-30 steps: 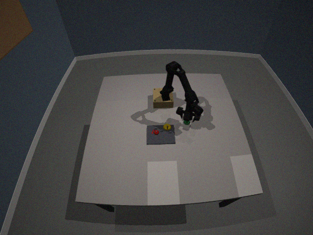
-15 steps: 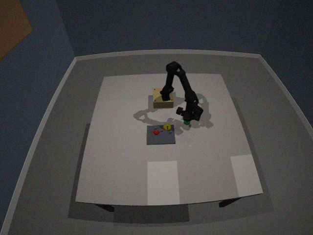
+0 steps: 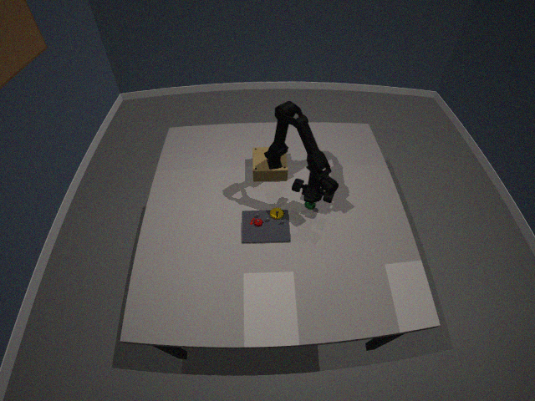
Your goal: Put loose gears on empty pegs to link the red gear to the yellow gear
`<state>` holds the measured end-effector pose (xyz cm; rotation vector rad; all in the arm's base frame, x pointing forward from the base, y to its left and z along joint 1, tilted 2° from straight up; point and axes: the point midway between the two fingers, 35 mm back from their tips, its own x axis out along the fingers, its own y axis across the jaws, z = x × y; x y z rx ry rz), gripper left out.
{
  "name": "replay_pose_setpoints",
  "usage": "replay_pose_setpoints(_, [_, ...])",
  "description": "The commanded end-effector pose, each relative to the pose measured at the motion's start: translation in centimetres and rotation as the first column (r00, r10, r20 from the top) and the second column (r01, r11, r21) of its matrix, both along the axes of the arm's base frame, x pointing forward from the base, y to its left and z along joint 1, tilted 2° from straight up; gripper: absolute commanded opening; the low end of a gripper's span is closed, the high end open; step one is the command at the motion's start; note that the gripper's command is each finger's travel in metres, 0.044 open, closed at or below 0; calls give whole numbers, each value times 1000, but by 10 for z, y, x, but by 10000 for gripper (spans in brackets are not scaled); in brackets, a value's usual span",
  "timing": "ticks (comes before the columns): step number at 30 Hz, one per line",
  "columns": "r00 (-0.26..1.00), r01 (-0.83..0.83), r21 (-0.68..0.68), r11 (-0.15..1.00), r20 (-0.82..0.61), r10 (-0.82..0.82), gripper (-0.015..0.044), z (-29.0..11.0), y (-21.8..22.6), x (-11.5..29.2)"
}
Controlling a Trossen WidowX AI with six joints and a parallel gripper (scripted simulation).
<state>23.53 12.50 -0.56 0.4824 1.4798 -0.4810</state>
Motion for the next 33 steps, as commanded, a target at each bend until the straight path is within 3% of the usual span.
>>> replay_pose_setpoints(1, [1000, 0, 2, 1000, 10, 0, 0, 10, 2, 5])
replay_pose_setpoints(33, [1000, 0, 2, 1000, 11, 0, 0, 92, 4, 12])
